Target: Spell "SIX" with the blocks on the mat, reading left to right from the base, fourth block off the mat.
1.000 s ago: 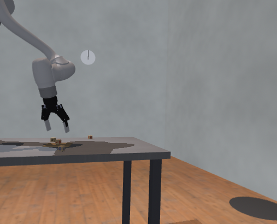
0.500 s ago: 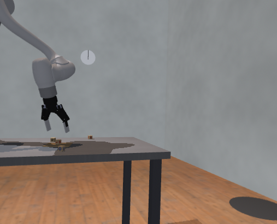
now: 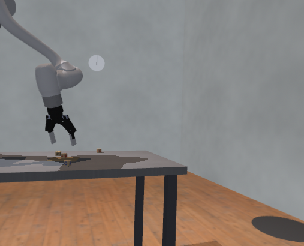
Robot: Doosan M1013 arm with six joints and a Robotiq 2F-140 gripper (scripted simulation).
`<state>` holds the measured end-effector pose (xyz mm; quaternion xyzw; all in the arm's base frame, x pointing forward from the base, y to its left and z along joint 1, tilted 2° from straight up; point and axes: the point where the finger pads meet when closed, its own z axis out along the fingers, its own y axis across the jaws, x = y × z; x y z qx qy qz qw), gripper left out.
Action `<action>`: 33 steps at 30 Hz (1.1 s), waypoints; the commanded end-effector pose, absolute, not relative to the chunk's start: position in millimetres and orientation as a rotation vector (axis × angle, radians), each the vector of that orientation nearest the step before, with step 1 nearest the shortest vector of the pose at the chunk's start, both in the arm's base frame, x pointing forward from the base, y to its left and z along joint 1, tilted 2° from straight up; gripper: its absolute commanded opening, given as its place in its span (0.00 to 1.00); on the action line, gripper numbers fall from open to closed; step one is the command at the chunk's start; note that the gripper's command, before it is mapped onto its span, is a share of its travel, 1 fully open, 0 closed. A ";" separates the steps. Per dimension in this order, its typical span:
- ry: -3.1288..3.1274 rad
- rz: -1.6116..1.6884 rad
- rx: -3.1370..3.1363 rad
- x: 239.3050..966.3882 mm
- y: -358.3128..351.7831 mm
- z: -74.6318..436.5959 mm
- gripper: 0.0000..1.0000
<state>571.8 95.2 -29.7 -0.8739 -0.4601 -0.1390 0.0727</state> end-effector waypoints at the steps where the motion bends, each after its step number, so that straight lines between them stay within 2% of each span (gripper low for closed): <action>1: -1.383 -0.419 -2.629 572.1 93.1 -32.7 1.00; 19: -1.347 -0.413 -2.636 579.0 94.6 -23.4 1.00; 29: -1.056 -0.315 -2.720 622.3 93.2 58.0 1.00; 32: -1.056 -0.315 -2.720 622.3 93.2 58.0 1.00; 33: -1.002 -0.291 -2.741 628.0 90.6 73.8 1.00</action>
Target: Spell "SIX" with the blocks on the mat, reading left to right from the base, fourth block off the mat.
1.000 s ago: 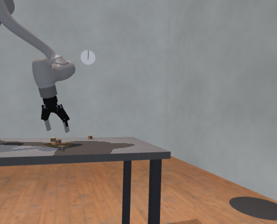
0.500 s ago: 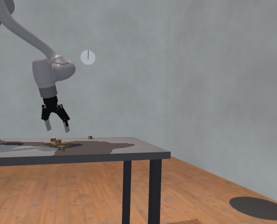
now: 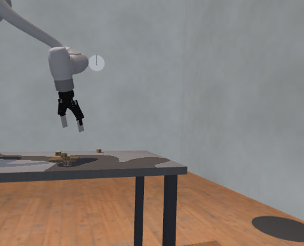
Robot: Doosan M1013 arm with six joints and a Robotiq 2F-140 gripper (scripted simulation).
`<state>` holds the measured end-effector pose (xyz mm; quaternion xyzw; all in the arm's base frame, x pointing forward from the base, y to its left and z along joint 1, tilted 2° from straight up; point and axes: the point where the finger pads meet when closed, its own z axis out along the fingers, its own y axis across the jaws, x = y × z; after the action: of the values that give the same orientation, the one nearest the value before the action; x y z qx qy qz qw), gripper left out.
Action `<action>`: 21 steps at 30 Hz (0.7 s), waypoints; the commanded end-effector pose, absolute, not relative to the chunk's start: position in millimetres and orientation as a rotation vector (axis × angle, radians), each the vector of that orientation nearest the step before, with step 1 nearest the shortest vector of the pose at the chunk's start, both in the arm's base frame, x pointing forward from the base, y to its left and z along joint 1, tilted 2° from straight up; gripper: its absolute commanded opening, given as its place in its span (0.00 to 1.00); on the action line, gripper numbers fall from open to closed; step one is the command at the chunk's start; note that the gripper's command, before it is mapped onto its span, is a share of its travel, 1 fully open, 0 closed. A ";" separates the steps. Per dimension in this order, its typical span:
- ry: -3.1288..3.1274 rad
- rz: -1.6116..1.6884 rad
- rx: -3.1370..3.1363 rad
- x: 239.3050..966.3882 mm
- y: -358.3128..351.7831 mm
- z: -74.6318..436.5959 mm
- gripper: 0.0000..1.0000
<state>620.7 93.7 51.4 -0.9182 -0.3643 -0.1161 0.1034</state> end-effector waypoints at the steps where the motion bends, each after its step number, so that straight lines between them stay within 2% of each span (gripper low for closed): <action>1: -0.943 -0.265 -2.766 633.6 87.0 91.0 1.00; 4: -0.877 -0.236 -2.794 638.7 82.3 109.7 1.00; 9: -0.653 -0.145 -2.896 650.3 62.7 171.0 1.00; 11: -0.639 -0.140 -2.903 650.7 61.3 174.7 1.00; 14: -0.465 -0.085 -2.980 654.3 44.2 218.7 1.00; 16: -0.465 -0.085 -2.980 654.3 44.2 218.7 1.00; 17: -0.360 -0.058 -3.022 654.8 33.9 243.5 1.00; 21: -0.185 -0.024 -3.086 653.6 17.0 283.0 1.00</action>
<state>656.1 31.1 251.0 -0.9931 -0.1055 -0.0235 0.0458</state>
